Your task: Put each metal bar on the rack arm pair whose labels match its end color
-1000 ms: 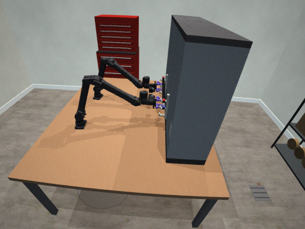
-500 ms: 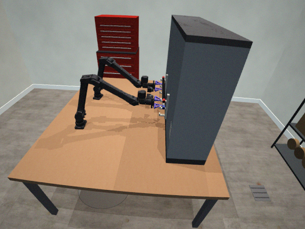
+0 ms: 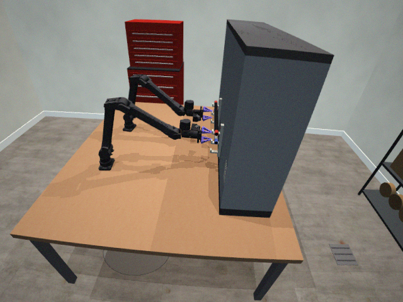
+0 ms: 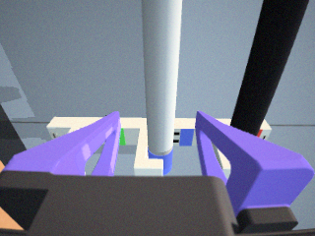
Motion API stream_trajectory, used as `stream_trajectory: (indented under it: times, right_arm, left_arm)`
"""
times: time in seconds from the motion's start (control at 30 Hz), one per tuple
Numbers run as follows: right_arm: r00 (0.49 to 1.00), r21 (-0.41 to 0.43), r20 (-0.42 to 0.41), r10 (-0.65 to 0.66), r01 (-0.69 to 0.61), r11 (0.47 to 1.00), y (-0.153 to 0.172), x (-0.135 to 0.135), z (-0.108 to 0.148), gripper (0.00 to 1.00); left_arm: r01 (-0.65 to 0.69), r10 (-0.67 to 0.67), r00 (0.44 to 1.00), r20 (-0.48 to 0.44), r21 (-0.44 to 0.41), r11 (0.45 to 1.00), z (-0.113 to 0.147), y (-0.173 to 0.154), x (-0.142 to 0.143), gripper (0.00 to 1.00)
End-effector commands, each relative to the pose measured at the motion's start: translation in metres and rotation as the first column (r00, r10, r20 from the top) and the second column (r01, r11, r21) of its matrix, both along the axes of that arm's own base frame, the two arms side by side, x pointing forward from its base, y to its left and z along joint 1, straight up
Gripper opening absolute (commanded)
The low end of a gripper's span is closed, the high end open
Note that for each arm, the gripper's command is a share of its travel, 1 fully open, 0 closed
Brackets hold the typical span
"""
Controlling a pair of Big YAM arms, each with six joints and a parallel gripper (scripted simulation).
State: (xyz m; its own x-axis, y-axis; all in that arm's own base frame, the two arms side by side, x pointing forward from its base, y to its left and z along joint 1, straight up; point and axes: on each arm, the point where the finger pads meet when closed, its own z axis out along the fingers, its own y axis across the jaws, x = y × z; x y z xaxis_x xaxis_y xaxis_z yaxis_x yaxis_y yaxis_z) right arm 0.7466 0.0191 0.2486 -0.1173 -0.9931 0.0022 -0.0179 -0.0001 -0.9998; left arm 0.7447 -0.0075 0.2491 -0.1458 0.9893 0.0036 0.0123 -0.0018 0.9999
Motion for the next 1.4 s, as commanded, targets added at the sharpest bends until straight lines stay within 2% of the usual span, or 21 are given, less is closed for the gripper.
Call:
stream_trajectory:
  times: [0.0,0.97,1.37]
  right_arm:
    - [0.998,0.018,0.054,0.013,-0.014,1.0,0.012,-0.012,0.026,0.58]
    - [0.997,0.018,0.068,0.021,-0.022,1.0,0.02,-0.043,0.027,0.58]
    - [0.997,0.018,0.068,0.021,-0.023,1.0,0.021,-0.045,0.027,0.67]
  left_arm:
    - [0.011,-0.011,0.998,0.069,-0.001,1.0,0.035,-0.01,-0.005,0.59]
    - [0.023,-0.023,0.997,0.079,-0.001,1.0,0.036,-0.023,-0.035,0.59]
    - [0.025,-0.024,0.997,0.078,-0.002,1.0,0.035,-0.024,-0.037,0.67]
